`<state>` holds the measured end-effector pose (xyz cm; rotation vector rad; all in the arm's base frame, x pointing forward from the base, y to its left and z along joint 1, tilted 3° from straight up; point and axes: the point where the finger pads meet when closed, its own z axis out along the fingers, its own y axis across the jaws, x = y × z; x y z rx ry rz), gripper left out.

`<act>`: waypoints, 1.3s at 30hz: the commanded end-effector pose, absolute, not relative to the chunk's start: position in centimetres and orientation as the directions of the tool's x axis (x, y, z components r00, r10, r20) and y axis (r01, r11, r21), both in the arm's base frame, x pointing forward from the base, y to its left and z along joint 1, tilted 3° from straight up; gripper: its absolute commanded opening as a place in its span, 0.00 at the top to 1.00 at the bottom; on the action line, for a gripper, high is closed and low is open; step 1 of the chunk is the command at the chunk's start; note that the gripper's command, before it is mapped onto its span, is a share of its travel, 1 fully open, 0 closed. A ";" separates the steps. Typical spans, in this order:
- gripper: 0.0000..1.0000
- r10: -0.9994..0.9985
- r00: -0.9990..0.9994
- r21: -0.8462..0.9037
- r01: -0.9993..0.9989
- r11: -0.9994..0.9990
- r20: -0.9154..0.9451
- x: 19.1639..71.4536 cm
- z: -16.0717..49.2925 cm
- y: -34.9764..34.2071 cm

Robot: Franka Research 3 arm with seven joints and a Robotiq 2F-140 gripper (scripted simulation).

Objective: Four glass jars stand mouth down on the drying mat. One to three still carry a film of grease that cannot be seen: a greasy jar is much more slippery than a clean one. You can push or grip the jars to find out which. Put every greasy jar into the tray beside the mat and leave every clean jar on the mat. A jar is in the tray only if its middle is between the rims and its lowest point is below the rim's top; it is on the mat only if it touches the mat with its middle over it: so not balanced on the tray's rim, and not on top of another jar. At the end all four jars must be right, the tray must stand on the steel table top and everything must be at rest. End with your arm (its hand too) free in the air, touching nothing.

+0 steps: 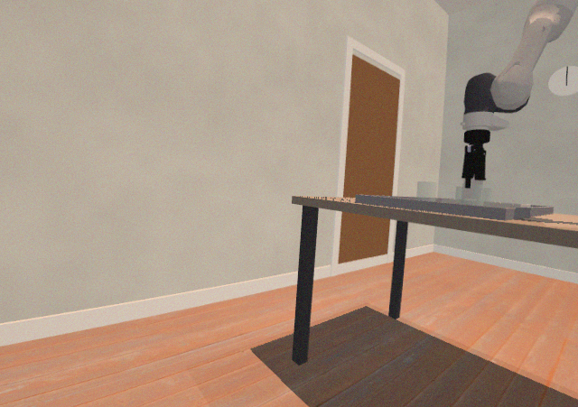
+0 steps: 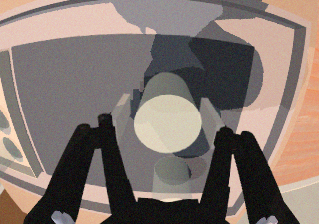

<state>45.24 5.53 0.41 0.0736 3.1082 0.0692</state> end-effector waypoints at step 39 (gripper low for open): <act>0.47 0.052 -0.998 0.046 0.051 0.998 -0.034 45.4 0.4 5.5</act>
